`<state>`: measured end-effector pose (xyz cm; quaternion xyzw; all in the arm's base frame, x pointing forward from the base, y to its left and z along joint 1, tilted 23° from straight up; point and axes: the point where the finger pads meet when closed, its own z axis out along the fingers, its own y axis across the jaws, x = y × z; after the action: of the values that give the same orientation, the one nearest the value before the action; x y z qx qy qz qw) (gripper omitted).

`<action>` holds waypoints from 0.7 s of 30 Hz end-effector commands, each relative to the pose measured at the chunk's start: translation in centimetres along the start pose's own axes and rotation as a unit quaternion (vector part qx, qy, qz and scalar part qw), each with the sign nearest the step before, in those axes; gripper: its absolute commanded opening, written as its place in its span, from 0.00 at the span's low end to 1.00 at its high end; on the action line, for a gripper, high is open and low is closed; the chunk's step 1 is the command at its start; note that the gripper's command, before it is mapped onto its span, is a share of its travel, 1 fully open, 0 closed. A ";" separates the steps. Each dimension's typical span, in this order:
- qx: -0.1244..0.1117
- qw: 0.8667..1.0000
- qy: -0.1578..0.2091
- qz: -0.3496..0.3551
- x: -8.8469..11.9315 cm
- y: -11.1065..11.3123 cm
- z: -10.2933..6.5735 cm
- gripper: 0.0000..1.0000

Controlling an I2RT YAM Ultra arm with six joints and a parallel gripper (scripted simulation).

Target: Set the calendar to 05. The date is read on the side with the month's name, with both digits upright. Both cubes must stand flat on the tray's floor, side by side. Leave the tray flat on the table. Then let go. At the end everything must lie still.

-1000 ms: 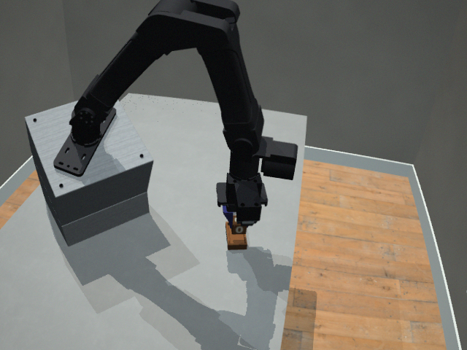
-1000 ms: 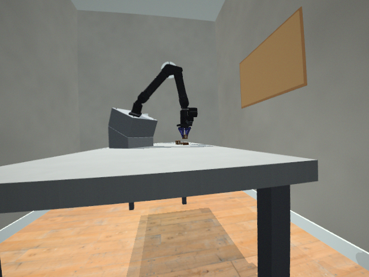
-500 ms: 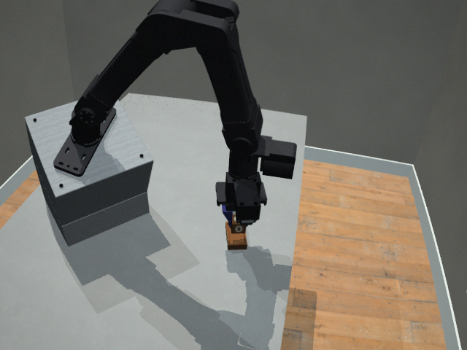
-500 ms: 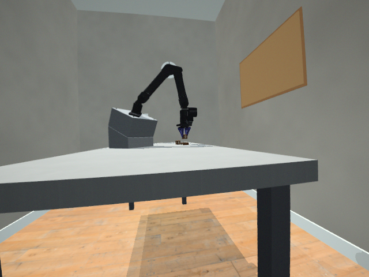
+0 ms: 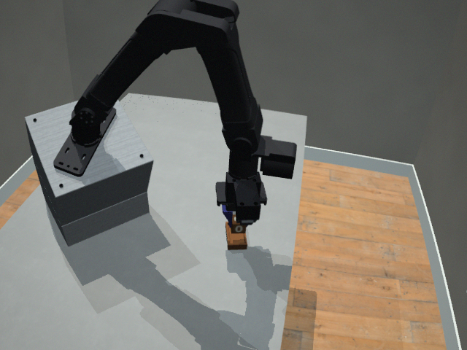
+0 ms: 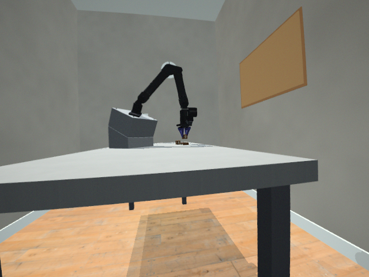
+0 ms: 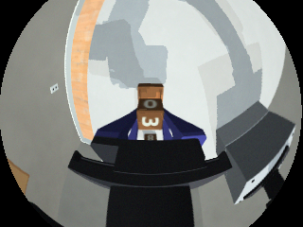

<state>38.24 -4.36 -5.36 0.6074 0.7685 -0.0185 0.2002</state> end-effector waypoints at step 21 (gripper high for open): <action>-0.006 1.000 -0.002 -0.001 0.0 0.4 0.6 0.27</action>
<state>38.21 -4.50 -6.30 0.6070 0.7696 -0.0217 0.1971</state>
